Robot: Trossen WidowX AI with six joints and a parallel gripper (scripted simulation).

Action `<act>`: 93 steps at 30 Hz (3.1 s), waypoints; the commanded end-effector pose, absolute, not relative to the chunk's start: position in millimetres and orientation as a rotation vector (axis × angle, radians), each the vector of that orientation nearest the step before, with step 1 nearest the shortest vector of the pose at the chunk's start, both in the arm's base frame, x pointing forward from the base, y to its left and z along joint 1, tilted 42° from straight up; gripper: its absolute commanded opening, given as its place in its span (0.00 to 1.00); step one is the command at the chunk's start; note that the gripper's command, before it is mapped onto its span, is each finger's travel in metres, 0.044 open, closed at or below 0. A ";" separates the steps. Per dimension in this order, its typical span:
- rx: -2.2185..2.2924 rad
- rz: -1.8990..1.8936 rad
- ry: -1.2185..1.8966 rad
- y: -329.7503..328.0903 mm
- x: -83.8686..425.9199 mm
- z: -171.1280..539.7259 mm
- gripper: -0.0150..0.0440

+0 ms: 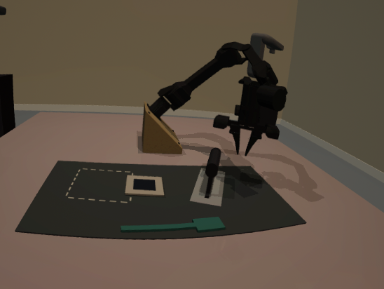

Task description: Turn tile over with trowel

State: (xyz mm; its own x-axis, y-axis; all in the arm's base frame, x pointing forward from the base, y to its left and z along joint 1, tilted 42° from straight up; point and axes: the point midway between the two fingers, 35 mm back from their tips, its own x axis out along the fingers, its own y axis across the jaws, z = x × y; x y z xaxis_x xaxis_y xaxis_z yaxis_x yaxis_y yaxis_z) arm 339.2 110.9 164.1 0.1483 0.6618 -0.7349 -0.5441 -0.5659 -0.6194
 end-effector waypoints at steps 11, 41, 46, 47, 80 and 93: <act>-1.477 1.594 -0.130 122.6 347.8 183.6 0.42; -1.476 1.594 -0.129 123.0 347.9 183.9 0.42; -1.476 1.594 -0.129 123.0 347.9 183.9 0.42; -1.476 1.594 -0.129 123.0 347.9 183.9 0.42; -1.476 1.594 -0.129 123.0 347.9 183.9 0.39; -1.225 1.533 0.133 110.7 352.0 176.9 0.71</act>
State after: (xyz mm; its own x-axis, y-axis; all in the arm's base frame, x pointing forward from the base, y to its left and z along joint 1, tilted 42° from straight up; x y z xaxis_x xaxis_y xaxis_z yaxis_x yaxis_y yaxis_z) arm 350.1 115.6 179.6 0.1524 0.6613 -0.7345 -0.7147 -0.4395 -0.5441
